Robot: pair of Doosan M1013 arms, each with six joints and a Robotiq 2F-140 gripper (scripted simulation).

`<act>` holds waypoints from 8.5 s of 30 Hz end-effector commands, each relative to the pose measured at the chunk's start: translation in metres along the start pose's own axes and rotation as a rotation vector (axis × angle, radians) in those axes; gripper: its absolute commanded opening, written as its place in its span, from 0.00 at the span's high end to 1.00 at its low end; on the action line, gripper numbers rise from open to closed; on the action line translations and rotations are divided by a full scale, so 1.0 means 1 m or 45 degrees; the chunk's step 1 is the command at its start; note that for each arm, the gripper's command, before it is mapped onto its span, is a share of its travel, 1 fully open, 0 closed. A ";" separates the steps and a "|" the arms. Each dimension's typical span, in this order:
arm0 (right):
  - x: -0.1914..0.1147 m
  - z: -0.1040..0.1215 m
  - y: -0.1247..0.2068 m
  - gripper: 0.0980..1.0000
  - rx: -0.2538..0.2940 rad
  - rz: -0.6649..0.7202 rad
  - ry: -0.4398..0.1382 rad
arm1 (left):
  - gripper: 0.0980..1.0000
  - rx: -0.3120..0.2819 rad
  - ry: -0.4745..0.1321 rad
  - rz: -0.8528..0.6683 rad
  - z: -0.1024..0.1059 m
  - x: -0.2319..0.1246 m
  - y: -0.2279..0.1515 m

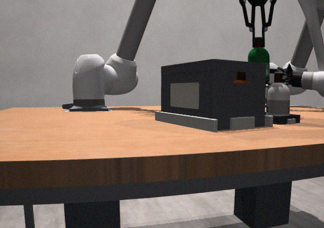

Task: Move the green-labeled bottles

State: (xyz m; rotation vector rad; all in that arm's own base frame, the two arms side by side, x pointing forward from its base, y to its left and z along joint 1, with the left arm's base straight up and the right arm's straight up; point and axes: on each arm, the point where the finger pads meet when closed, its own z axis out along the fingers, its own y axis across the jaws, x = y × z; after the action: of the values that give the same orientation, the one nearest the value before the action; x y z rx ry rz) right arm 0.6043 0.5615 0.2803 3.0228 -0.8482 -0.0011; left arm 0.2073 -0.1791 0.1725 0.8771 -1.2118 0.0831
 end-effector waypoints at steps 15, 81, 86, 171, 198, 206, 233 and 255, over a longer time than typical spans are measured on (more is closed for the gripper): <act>0.000 -0.002 0.000 1.00 0.003 0.000 0.000 | 0.00 0.000 -0.001 0.000 0.000 0.000 0.000; 0.000 -0.040 0.000 1.00 0.003 0.000 0.000 | 0.00 0.000 -0.001 0.000 0.000 0.000 0.000; 0.000 -0.041 0.000 1.00 0.003 0.000 0.000 | 0.00 0.000 -0.001 0.000 0.000 0.000 0.000; 0.000 -0.064 0.000 1.00 0.003 0.000 0.000 | 0.00 0.000 -0.001 0.000 0.000 0.000 0.000; 0.000 -0.064 0.000 1.00 0.003 0.000 0.000 | 0.00 0.000 -0.001 0.000 0.000 0.000 0.000; 0.000 -0.064 0.000 1.00 0.003 0.000 0.000 | 0.00 0.000 -0.001 0.000 0.000 0.000 0.000; 0.003 -0.064 0.005 1.00 0.003 0.000 0.000 | 0.00 0.000 -0.001 0.000 0.000 0.000 0.000; 0.010 -0.064 0.019 1.00 0.003 0.000 0.000 | 0.00 0.000 -0.001 0.000 0.000 0.000 0.000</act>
State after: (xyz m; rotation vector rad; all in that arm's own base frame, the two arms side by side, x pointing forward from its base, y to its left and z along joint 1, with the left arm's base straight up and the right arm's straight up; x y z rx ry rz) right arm 0.6029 0.5396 0.3426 3.0229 -0.8484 -0.0010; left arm 0.2073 -0.1791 0.1725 0.8771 -1.2118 0.0831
